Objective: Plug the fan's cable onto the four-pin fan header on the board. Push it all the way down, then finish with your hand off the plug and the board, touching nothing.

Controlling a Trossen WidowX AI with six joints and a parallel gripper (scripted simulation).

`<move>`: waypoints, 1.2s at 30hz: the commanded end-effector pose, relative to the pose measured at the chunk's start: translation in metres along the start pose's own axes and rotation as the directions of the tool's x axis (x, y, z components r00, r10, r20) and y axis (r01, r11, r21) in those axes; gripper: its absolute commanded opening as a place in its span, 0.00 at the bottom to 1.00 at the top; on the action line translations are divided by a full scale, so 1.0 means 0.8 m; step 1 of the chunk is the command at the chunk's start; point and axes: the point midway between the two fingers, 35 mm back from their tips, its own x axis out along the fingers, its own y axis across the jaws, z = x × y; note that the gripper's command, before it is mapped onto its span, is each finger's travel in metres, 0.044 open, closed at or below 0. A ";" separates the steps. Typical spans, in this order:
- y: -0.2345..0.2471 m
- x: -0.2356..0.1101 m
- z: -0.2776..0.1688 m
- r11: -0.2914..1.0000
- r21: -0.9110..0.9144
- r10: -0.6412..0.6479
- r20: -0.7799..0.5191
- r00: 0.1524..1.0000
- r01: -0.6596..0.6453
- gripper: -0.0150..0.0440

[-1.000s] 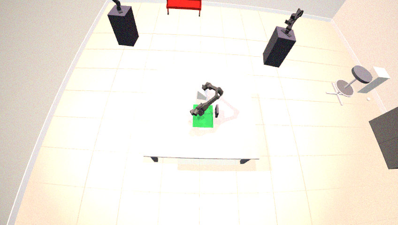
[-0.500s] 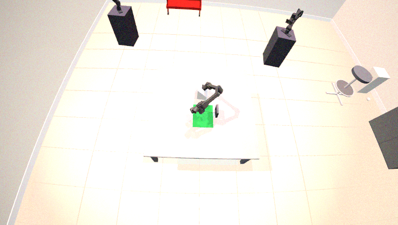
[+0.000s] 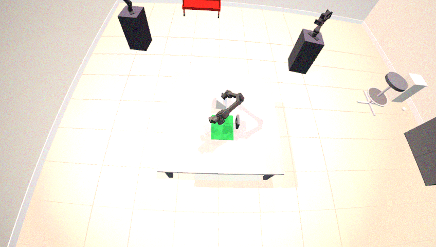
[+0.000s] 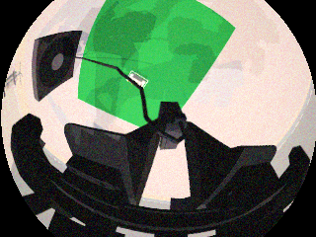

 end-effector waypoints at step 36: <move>0.005 -0.035 0.131 0.254 0.952 0.017 0.170 0.985 -0.169 0.25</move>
